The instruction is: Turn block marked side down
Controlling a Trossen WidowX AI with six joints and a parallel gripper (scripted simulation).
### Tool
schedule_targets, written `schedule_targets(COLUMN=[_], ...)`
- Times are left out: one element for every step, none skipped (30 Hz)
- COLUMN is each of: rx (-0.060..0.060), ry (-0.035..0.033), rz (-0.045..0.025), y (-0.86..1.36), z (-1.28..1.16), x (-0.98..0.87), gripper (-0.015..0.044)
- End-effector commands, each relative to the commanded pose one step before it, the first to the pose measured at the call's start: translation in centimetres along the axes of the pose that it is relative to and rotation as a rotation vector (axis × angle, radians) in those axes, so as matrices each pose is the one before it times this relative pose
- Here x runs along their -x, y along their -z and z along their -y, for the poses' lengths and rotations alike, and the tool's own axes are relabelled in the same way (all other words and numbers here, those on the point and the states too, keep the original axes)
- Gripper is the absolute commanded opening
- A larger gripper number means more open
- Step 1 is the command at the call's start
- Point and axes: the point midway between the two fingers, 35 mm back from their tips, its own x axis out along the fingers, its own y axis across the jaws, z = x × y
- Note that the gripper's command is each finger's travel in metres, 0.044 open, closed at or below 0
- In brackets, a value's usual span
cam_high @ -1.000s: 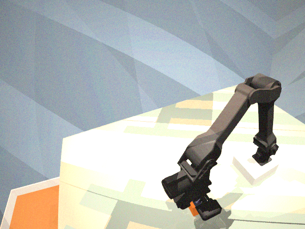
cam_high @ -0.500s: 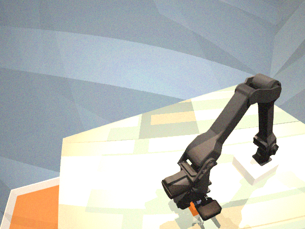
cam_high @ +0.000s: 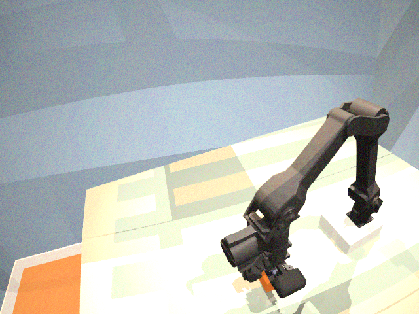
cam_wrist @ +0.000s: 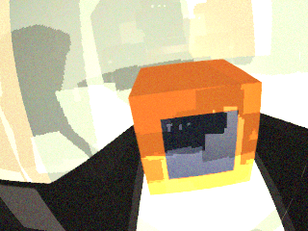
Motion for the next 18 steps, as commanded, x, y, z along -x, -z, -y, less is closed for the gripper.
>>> schedule_targets(rx=[-0.0031, 0.0003, 0.0004, 0.0005, 0.0005, 0.0004, 0.0004, 0.0004, 0.0003, 0.0003, 0.0002, 0.0002, 0.0002, 0.0001, 0.0001, 0.0001, 0.0000, 0.0000], ry=[0.00240, 0.00022, 0.00035, 0.00041, 0.00038, 0.00035, 0.00033, 0.00030, 0.00028, 0.00025, 0.00022, 0.00020, 0.00017, 0.00015, 0.00012, 0.00010, 0.00007, 0.00004], rz=[0.01174, 0.00794, 0.01324, 0.01622, 0.01623, 0.01623, 0.01623, 0.01623, 0.01623, 0.01622, 0.01621, 0.01622, 0.01622, 0.01622, 0.01621, 0.01621, 0.01621, 0.01620], y=[-0.133, -0.012, -0.018, -0.019, -0.016, -0.014, -0.011, -0.008, -0.005, -0.002, 0.000, 0.003, 0.005, 0.008, 0.010, 0.013, 0.015, 0.017], z=[0.040, -0.002, -0.004, -0.005, -0.004, -0.004, -0.004, -0.004, -0.004, -0.004, -0.003, -0.003, -0.003, -0.002, -0.002, -0.002, -0.002, -0.001], x=[0.644, -0.034, -0.055, -0.065, -0.062, -0.059, -0.056, -0.053, -0.050, -0.046, -0.043, -0.039, -0.036, -0.032, -0.028, -0.024, -0.021, -0.017], gripper=[0.0000, 0.0000, 0.0000, 0.0000, 0.0000, 0.0000, 0.0000, 0.0000, 0.0000, 0.0000, 0.0000, 0.0000, 0.0000, 0.0000, 0.0000, 0.0000, 0.0000, 0.0000])
